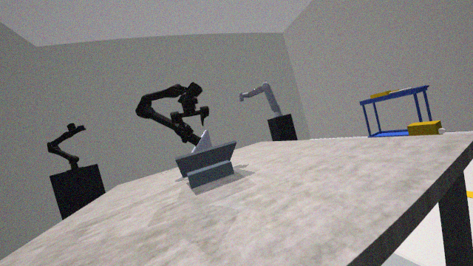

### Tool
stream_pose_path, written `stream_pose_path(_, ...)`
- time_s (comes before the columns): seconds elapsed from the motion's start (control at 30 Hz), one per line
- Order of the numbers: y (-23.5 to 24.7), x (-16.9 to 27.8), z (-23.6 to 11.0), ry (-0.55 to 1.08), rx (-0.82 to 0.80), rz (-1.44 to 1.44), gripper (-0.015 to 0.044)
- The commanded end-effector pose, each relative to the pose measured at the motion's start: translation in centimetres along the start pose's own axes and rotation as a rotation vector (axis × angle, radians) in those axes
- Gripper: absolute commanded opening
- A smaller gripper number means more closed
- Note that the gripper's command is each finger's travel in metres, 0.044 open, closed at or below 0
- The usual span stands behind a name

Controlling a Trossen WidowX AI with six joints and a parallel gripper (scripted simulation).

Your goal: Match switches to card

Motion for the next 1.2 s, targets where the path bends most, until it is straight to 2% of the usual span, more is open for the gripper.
stream_pose_path(0.0,0.1,-0.1,0.2,0.001,-0.002,0.0,0.0374)
stream_pose_path(0.07,0.5,-1.1,1.6,0.004,-0.014,0.001,0.0321)
stream_pose_path(0.27,0.4,-4.8,9.1,-0.001,-0.017,0.006,0.0164)
stream_pose_path(0.47,0.2,-5.0,10.0,-0.002,-0.011,0.007,0.0006)
stream_pose_path(0.67,0.2,-5.0,10.2,-0.004,-0.011,0.007,0.0)
stream_pose_path(0.8,0.2,-4.9,13.3,-0.027,-0.005,0.007,0.0)
stream_pose_path(1.17,0.2,-4.9,14.5,-0.029,-0.003,0.007,0.0)
Point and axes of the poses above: the point midway between the two fingers, 35 mm back from their tips, its own z axis out along the fingers, its own y axis across the jaws, x = y × z, the point moved 2 cm from there along -z, back along the fingers, and after that the axes turned 11 degrees about -z, right-handed, at the moved point
